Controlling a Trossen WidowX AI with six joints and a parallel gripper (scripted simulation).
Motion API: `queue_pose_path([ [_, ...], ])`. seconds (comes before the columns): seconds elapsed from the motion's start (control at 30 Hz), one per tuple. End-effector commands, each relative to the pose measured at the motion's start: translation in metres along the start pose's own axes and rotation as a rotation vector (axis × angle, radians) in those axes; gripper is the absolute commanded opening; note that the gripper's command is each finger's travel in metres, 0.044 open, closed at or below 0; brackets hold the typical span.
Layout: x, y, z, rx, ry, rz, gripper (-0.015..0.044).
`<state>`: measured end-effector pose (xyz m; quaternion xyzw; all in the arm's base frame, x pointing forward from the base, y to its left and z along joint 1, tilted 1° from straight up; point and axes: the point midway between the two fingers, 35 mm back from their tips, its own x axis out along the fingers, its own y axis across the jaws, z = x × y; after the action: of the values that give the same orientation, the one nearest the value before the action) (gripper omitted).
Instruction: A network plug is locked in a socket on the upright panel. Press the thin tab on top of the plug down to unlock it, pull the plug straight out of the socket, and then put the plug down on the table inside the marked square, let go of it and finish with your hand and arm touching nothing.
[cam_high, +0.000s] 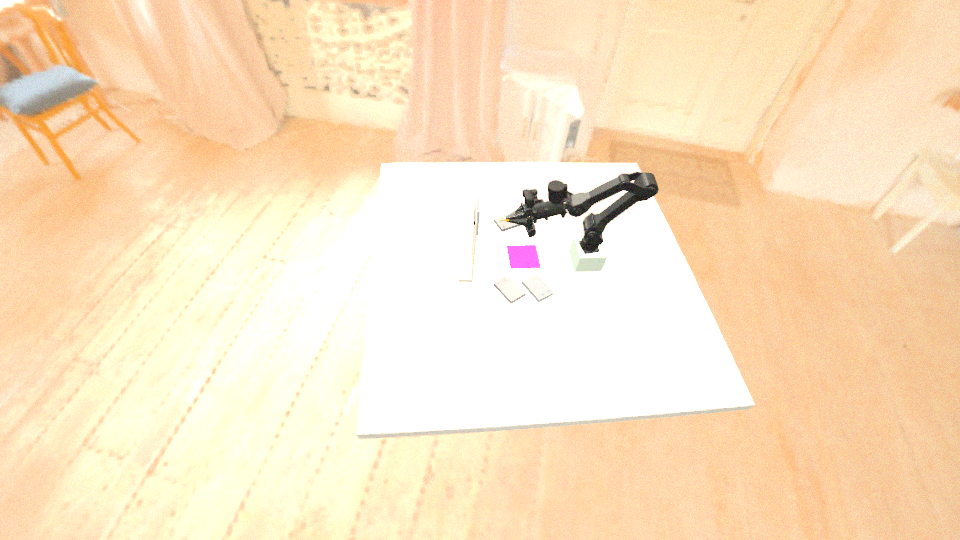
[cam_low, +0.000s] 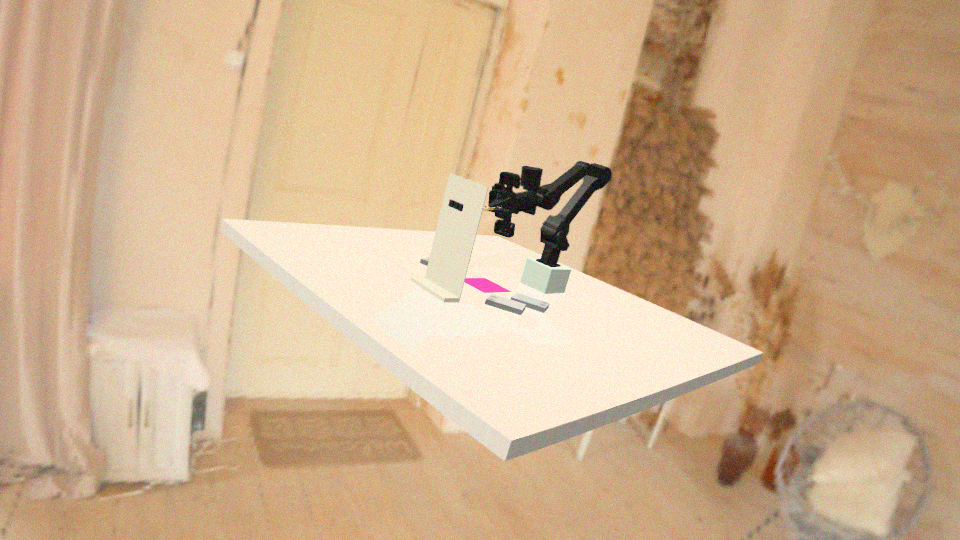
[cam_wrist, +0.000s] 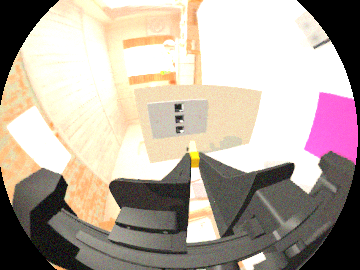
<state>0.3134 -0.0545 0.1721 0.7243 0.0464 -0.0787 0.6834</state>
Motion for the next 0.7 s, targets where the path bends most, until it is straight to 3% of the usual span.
queue_pose_path([
  [0.0,0.0,-0.018,0.005,0.019,-0.031,-0.081,0.0],
  [0.67,-0.039,-0.132,0.023,0.089,-0.188,-0.614,0.0],
])
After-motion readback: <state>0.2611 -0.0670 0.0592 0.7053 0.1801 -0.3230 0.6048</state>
